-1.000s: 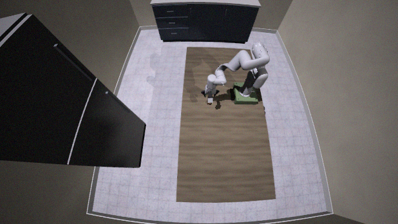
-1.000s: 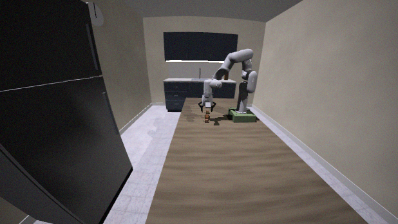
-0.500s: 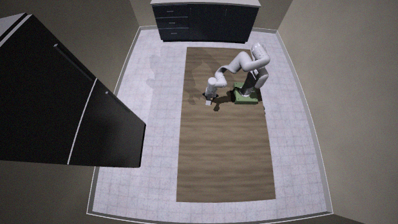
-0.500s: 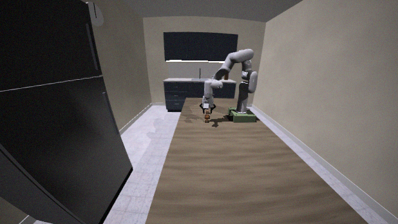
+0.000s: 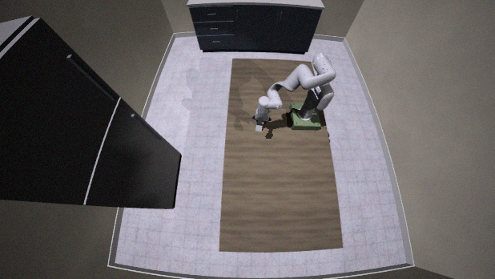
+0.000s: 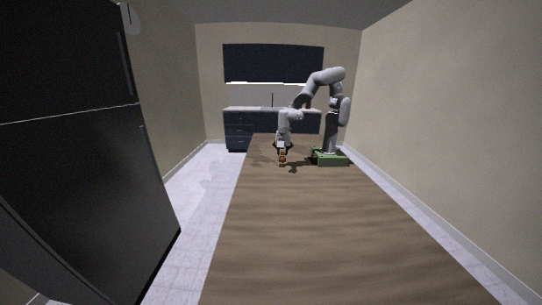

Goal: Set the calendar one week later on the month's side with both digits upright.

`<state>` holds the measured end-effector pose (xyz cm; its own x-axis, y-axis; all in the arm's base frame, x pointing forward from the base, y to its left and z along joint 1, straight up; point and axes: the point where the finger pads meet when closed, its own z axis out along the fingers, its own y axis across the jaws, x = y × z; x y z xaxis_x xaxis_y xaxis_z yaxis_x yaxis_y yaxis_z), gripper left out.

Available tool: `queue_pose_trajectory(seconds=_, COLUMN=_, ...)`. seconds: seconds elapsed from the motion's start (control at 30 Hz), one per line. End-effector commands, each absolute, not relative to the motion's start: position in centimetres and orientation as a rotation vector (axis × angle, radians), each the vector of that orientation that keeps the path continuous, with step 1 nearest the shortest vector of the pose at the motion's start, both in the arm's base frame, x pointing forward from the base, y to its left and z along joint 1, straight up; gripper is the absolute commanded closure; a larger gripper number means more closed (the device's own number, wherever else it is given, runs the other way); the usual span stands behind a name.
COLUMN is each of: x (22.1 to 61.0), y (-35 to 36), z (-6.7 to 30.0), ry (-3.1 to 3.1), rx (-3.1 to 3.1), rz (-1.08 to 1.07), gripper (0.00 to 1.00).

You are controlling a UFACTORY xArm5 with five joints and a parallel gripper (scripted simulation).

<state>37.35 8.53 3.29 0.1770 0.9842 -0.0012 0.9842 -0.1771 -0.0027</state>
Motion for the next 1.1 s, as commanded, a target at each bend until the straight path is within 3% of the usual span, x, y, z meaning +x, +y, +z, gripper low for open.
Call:
queue_pose_trajectory(seconds=0.0, x=37.47, y=8.56, z=3.39, ry=-2.015, rx=-2.410, rz=0.000, gripper=0.53)
queue_pose_trajectory(seconds=1.07, x=37.46, y=8.58, z=2.64, ry=-2.015, rx=-2.410, rz=0.000, gripper=0.53)
